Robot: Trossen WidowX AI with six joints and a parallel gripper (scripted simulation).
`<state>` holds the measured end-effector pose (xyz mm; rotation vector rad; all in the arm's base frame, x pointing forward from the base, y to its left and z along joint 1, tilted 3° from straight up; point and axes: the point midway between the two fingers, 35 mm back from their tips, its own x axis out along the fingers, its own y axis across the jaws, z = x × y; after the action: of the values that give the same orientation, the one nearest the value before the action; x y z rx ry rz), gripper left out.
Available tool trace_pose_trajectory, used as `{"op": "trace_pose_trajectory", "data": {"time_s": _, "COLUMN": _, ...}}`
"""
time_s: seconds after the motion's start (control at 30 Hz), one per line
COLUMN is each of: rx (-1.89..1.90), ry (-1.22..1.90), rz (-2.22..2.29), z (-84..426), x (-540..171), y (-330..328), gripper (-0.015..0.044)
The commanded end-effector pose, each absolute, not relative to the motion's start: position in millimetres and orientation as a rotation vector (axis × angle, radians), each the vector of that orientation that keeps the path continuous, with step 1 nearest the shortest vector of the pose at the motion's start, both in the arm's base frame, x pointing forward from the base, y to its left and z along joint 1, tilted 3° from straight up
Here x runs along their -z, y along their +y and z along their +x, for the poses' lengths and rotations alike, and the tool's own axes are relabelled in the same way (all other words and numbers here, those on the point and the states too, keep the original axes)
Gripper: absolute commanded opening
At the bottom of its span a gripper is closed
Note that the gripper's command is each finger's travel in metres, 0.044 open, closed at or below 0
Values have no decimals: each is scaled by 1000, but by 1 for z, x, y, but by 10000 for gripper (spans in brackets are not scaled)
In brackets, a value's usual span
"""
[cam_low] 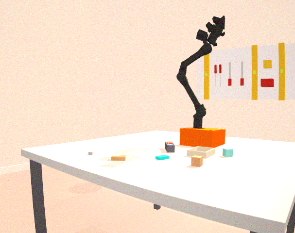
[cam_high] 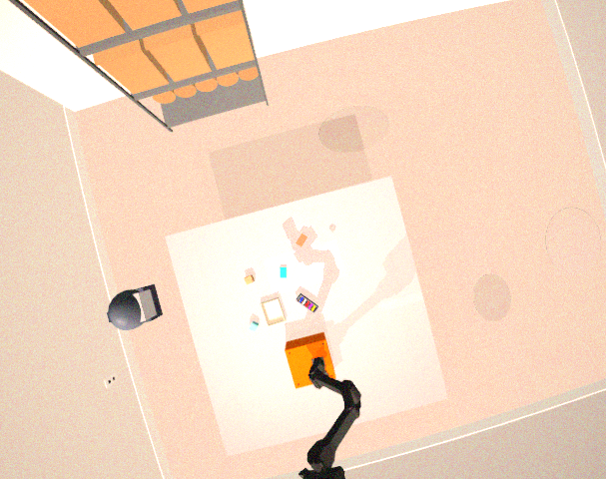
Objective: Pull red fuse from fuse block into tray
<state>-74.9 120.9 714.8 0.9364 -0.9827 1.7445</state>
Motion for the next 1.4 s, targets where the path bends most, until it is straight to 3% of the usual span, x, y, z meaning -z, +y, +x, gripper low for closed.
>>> {"op": "trace_pose_trajectory", "data": {"time_s": 0.0, "rx": -1744, "ry": -864, "rz": 789, "z": -73, "x": -692, "y": 178, "gripper": 74}}
{"op": "trace_pose_trajectory", "data": {"time_s": 0.27, "rx": -1674, "ry": -616, "rz": 559, "z": -36, "x": -638, "y": 274, "gripper": 74}}
{"op": "trace_pose_trajectory", "data": {"time_s": 0.57, "rx": -1493, "ry": -266, "rz": 352, "z": 53, "x": -549, "y": 358, "gripper": 74}}
{"op": "trace_pose_trajectory", "data": {"time_s": 1.0, "rx": -1139, "ry": 147, "rz": 219, "z": 198, "x": -421, "y": 372, "gripper": 74}}
{"op": "trace_pose_trajectory", "data": {"time_s": 1.37, "rx": -707, "ry": 529, "rz": 184, "z": 319, "x": -286, "y": 307, "gripper": 74}}
